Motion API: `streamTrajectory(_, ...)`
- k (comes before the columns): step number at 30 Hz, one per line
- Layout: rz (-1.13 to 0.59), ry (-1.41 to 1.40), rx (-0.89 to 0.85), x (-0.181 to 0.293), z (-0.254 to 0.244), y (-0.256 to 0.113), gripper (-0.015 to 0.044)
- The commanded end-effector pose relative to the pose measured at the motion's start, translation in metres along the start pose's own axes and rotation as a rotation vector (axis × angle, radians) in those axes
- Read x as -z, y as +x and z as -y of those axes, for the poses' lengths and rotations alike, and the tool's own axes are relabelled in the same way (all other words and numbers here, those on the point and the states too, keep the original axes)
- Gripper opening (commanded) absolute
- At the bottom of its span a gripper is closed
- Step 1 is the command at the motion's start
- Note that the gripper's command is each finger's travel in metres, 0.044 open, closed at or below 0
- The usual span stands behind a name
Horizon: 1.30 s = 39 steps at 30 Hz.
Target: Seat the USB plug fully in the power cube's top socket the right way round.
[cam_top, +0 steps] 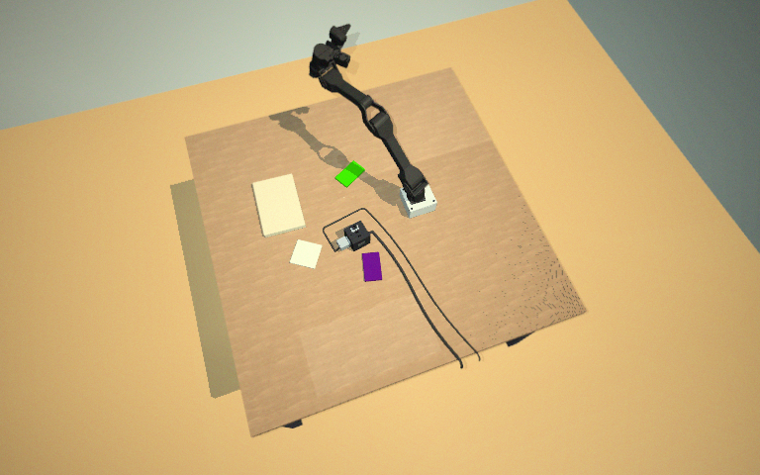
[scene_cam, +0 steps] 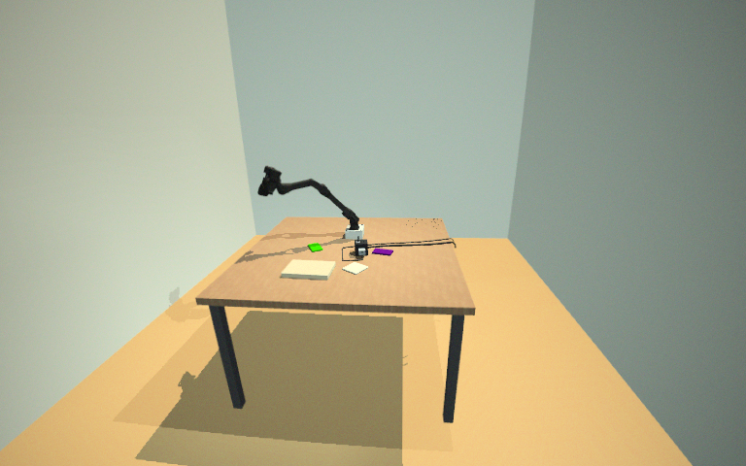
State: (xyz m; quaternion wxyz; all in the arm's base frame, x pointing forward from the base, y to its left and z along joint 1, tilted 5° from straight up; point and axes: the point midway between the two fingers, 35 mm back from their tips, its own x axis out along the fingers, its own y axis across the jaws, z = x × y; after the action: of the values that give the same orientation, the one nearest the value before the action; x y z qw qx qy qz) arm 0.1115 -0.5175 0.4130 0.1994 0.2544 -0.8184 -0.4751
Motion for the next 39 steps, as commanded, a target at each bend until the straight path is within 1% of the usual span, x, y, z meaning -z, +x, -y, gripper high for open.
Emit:
streamTrajectory(1, -0.006, -0.004, 0.002, 0.001, 0.001, -0.001, 0.0426)
streamTrajectory(2, -0.023, -0.017, 0.010, 0.003, 0.003, -0.005, 0.0440)
streamTrajectory(5, -0.123, -0.087, 0.053, 0.014, 0.015, -0.029, 0.0440)
streamTrajectory(6, -0.171, -0.117, 0.073, 0.020, 0.018, -0.042, 0.0440)
streamTrajectory(8, -0.328, -0.214, 0.137, 0.036, 0.030, -0.089, 0.0440)
streamTrajectory(10, -0.419, -0.269, 0.174, 0.042, 0.038, -0.117, 0.0440)
streamTrajectory(13, -0.607, -0.381, 0.252, 0.047, 0.052, -0.178, 0.0440)
streamTrajectory(16, -0.808, -0.502, 0.336, 0.040, 0.066, -0.244, 0.0440)
streamTrajectory(19, -1.004, -0.624, 0.419, 0.021, 0.077, -0.309, 0.0440)
streamTrajectory(22, -1.191, -0.749, 0.501, -0.010, 0.085, -0.370, 0.0440)
streamTrajectory(25, -1.368, -0.877, 0.580, -0.051, 0.089, -0.424, 0.0440)
streamTrajectory(30, -1.641, -1.111, 0.710, -0.140, 0.087, -0.494, 0.0440)
streamTrajectory(33, -1.787, -1.270, 0.786, -0.202, 0.082, -0.522, 0.0440)
streamTrajectory(35, -1.875, -1.384, 0.834, -0.246, 0.076, -0.533, 0.0440)
streamTrajectory(39, -2.017, -1.637, 0.925, -0.334, 0.059, -0.539, 0.0440)
